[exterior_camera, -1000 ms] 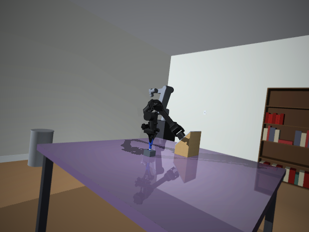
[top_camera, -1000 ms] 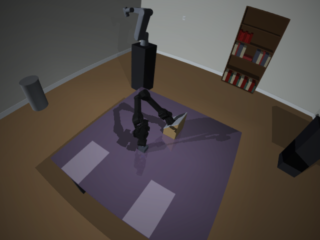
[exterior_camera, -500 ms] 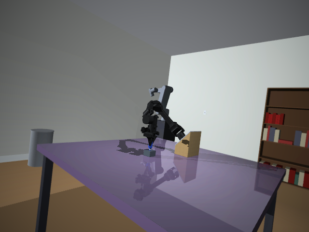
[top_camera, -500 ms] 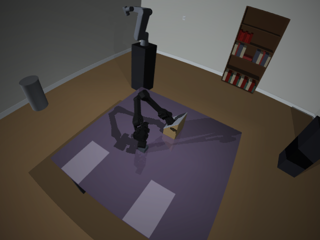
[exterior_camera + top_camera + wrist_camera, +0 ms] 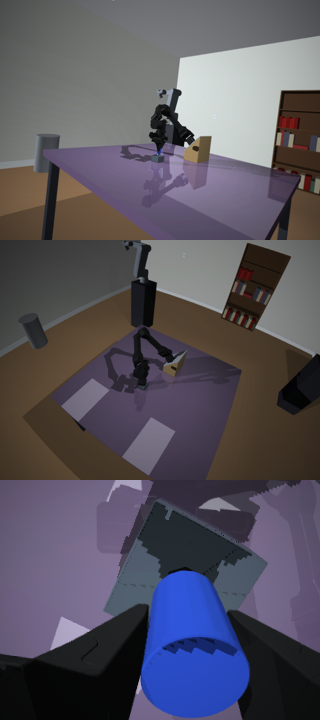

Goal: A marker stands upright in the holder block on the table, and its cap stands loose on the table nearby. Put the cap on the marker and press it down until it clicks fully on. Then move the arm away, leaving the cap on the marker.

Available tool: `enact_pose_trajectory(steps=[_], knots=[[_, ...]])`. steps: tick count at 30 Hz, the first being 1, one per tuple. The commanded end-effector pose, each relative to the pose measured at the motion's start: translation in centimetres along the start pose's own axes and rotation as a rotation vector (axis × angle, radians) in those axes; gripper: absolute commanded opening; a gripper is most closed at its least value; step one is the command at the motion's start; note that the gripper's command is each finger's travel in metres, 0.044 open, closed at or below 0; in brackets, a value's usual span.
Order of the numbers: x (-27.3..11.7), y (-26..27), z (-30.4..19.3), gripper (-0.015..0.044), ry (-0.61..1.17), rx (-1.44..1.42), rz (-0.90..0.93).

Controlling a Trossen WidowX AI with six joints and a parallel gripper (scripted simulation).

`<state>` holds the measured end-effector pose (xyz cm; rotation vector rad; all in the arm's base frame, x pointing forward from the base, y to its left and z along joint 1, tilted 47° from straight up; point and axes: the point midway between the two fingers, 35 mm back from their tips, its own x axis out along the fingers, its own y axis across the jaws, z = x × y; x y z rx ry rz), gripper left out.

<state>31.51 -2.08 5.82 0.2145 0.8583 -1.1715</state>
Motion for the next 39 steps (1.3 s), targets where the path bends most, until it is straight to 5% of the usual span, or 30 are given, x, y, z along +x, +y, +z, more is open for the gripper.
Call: enact_pose_trajectory(steps=[1, 9, 17, 21, 34, 39], knots=[[0.0, 0.0, 0.0, 0.0236, 0.0, 0.0, 0.0], [0.0, 0.0, 0.0, 0.044, 0.0, 0.0, 0.0], [-7.2, 0.1, -0.1, 0.044, 0.004, -0.001, 0.001], [-7.5, 0.0, -0.1, 0.044, 0.003, -0.001, 0.0], [-6.7, 0.0, -0.1, 0.0099, -0.001, -1.099, 0.0], [-6.6, 0.0, -0.1, 0.0, -0.001, -1.163, 0.0]])
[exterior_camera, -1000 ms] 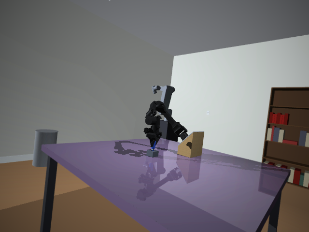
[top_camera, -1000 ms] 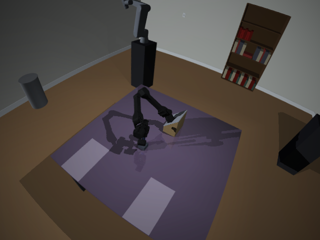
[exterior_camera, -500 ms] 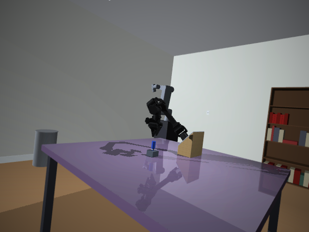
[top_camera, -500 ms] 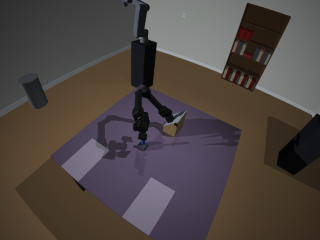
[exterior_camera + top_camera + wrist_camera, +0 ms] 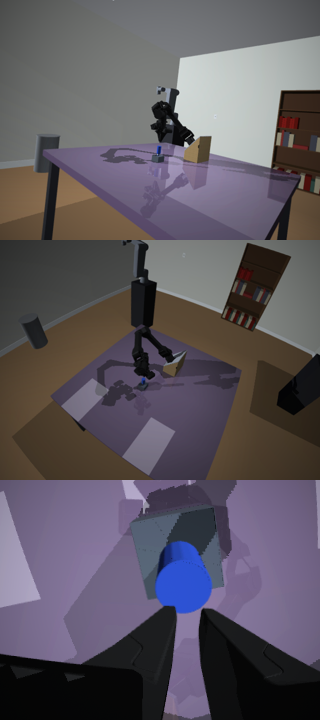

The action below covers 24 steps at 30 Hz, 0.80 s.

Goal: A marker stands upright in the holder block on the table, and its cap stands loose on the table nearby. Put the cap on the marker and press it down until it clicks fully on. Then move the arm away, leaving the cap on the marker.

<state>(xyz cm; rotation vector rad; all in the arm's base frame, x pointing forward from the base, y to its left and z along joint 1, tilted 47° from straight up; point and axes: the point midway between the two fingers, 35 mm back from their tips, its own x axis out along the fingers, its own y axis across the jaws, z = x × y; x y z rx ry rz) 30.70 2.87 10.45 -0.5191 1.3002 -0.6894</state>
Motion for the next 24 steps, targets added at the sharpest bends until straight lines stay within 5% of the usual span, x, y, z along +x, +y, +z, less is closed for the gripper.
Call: enact_pose_trajectory(steps=[1, 24], knots=[[0.2, 0.0, 0.0, 0.0, -0.002, -0.263, -0.002], [2.1, 0.0, 0.0, 0.0, -0.003, -0.263, -0.003]])
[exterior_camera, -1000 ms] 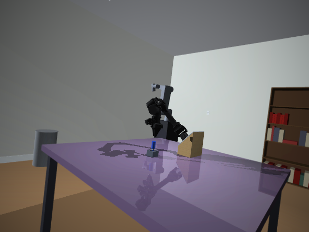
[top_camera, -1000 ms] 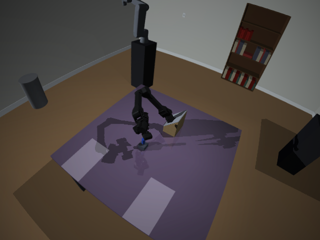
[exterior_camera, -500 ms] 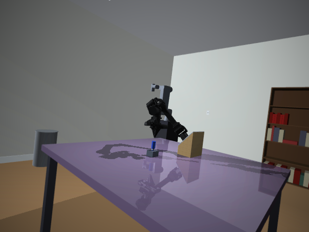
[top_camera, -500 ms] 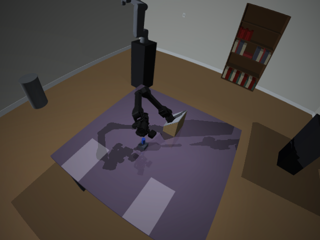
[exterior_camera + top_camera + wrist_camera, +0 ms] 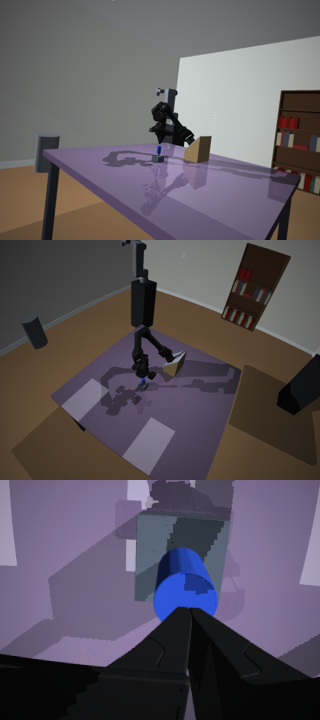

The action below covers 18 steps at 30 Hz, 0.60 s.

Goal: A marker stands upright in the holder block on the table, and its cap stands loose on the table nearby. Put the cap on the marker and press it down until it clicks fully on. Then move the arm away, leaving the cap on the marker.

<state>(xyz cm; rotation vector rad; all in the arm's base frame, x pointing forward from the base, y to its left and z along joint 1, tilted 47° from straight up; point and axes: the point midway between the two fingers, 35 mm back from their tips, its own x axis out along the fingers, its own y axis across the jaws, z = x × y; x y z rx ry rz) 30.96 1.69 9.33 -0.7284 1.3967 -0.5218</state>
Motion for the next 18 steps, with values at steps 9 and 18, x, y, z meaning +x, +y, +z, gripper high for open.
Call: enact_pose_trajectory(steps=[9, 18], knots=[[1.7, 0.0, -0.1, 0.0, -0.001, -0.004, -0.004], [2.1, 0.0, 0.1, 0.0, -0.005, 0.001, 0.0]])
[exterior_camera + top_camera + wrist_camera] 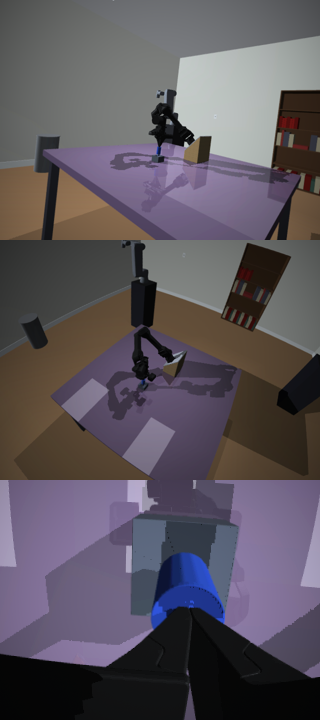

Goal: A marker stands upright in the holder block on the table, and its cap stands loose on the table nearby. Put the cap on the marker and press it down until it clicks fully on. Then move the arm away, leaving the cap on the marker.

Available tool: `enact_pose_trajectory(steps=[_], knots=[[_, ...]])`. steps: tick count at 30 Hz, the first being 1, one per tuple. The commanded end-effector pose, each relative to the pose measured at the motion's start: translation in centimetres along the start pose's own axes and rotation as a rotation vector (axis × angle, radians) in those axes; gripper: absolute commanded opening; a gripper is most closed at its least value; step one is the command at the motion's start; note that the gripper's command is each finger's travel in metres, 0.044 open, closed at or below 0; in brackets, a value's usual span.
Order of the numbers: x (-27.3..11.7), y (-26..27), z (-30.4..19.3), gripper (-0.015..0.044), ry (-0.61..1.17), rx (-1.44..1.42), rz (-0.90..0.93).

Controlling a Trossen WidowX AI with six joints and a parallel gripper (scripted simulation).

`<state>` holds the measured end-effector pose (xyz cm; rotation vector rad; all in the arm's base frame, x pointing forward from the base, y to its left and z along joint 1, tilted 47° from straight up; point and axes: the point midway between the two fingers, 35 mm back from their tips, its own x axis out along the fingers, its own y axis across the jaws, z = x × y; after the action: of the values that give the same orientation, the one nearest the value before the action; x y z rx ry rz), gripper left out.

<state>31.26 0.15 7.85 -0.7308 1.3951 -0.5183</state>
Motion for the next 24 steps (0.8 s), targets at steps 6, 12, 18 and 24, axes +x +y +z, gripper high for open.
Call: enact_pose_trajectory(steps=[6, 12, 18, 24], knots=[[-1.0, 0.0, 0.2, 0.0, -0.002, 0.003, 0.002], [-8.7, 0.1, 0.1, 0.0, 0.001, -0.002, 0.004], [-9.0, 0.1, 0.0, 0.0053, 0.002, -0.002, 0.003], [-9.0, 0.1, 0.0, 0.021, 0.002, -0.002, 0.003]])
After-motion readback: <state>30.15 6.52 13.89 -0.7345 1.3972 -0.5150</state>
